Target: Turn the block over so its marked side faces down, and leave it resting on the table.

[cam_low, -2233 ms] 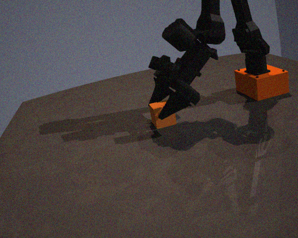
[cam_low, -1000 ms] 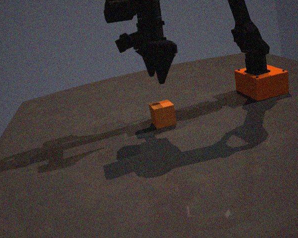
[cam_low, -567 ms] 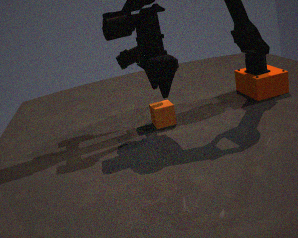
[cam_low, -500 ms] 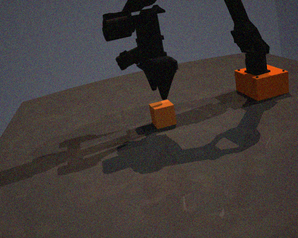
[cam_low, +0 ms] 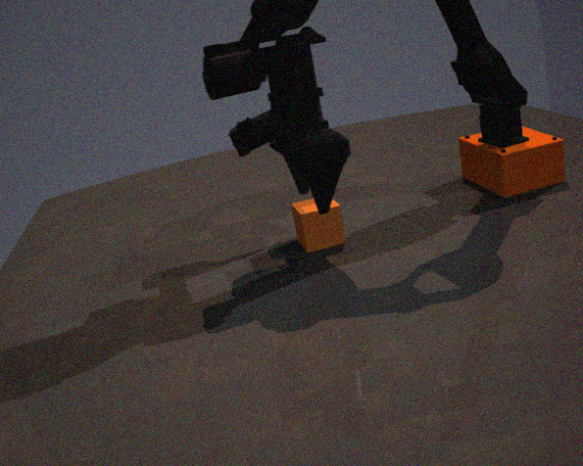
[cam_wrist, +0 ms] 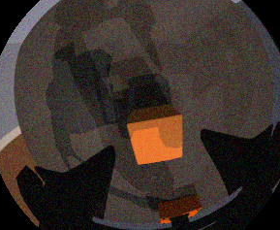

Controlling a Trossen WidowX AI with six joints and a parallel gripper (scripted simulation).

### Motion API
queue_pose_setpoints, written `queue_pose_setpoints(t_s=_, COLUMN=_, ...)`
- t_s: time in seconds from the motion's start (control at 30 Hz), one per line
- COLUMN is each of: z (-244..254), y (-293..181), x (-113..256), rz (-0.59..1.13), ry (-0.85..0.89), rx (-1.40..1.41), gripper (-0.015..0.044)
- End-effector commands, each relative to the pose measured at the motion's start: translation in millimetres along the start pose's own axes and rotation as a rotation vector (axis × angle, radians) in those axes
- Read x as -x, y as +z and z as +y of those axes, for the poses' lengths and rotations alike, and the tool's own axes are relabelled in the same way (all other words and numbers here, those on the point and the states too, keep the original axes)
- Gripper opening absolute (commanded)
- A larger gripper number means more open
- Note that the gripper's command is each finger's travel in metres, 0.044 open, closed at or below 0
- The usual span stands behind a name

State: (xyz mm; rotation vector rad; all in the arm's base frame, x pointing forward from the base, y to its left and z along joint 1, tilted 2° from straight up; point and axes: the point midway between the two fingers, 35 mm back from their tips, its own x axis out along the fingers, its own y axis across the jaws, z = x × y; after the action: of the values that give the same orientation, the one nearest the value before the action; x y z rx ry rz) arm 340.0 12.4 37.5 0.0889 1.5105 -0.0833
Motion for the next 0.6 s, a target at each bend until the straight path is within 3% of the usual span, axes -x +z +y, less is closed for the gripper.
queue_pose_setpoints(t_s=0.0, z=0.2, y=-0.3, x=-7.0, rz=0.002, ry=0.003, rx=0.004, gripper=0.0440)
queue_pose_setpoints(t_s=0.4, z=0.2, y=-1.0, x=-23.8, rz=0.003, ry=0.003, rx=0.004, gripper=0.0440)
queue_pose_setpoints(t_s=0.57, z=0.2, y=-1.0, x=-23.8, rz=0.003, ry=0.003, rx=0.004, gripper=0.0309)
